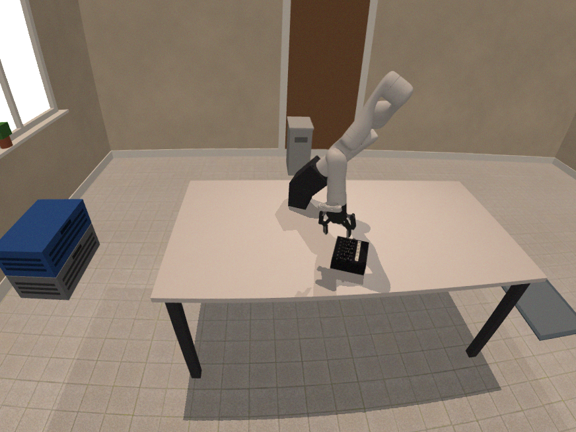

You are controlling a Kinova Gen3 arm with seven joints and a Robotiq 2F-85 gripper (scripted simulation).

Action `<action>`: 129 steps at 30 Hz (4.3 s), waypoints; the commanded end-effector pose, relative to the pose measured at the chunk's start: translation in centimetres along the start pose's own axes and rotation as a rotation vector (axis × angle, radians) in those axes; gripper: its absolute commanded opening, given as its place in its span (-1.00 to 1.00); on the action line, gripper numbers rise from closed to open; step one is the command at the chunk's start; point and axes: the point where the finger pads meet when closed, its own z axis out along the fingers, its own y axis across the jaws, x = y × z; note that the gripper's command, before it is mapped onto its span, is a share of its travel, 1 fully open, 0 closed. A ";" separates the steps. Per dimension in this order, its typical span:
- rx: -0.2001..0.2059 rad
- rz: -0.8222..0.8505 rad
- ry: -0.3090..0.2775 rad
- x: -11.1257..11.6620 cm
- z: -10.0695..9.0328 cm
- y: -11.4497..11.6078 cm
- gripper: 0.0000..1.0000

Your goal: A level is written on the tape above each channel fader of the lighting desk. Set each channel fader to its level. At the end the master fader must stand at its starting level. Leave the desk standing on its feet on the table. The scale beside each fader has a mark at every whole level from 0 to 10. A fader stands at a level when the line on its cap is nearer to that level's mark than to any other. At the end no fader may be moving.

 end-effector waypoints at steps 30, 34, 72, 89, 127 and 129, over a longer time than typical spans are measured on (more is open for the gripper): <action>-0.069 -0.226 -0.055 -2.9 -0.5 -2.8 1.00; -0.069 -0.226 -0.055 -2.9 -0.5 -2.8 1.00; -0.124 -0.431 -0.102 -5.5 -1.2 -4.8 1.00; -0.136 -0.481 -0.113 -6.1 -1.3 -5.3 1.00; -0.150 -0.541 -0.126 -6.9 -1.6 -5.8 1.00; -0.150 -0.541 -0.126 -6.9 -1.6 -5.8 1.00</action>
